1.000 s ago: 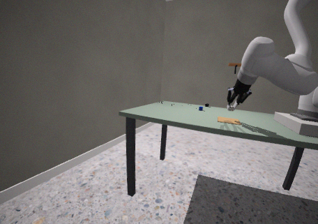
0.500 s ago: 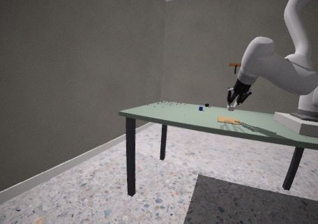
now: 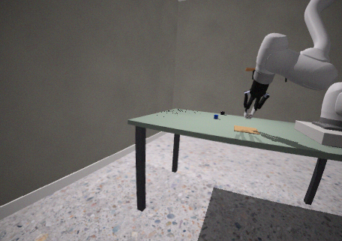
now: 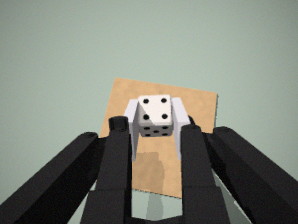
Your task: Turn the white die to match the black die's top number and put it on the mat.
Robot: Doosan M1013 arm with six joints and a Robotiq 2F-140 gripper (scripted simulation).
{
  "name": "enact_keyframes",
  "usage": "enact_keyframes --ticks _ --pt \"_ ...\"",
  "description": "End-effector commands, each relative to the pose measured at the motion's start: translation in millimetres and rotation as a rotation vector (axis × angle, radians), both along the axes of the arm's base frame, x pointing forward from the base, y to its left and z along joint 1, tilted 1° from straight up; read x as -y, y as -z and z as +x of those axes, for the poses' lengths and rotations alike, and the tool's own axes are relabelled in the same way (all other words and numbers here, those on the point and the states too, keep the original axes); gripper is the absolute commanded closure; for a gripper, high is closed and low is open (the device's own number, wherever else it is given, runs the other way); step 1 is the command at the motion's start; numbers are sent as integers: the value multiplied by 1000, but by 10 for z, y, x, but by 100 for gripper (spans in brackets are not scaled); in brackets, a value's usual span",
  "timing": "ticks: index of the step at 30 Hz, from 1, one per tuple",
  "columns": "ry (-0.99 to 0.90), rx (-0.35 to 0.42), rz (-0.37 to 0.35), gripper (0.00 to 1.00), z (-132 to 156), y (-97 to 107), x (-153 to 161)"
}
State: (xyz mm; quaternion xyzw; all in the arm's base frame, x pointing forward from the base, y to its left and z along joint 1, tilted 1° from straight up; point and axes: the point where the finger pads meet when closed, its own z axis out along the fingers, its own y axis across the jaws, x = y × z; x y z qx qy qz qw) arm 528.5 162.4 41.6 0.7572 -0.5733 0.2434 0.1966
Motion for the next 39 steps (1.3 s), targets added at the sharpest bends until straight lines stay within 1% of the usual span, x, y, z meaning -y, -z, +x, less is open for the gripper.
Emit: enact_keyframes --ticks 1,2,4,7,9,11,14,17,19,21,24,26,28,31,34,36,37,39 --pt "1 -26 89 76 -15 -1 10" --pt "1 -26 89 76 -15 -1 10" --pt "0 -28 112 76 -3 -21 21" --pt "0 -29 112 76 0 -32 36" --pt "1 -36 126 76 -6 -27 41" --pt "4 -54 165 76 -20 -17 53" --pt "7 -85 257 76 -27 -14 66" --pt "6 -97 341 76 -2 -36 67" --pt "6 -97 341 76 -2 -36 67" --pt "5 -98 364 76 14 -52 81" --pt "5 -99 364 76 18 -60 99" --pt "6 -106 378 76 11 -54 105" --pt "9 -125 416 76 -5 -43 116" --pt "13 -155 507 76 -14 -36 129" --pt "11 -167 592 76 14 -55 133" --pt "11 -167 592 76 14 -55 133" --pt "10 -168 609 76 24 -61 133" --pt "9 -168 616 76 37 -69 165"
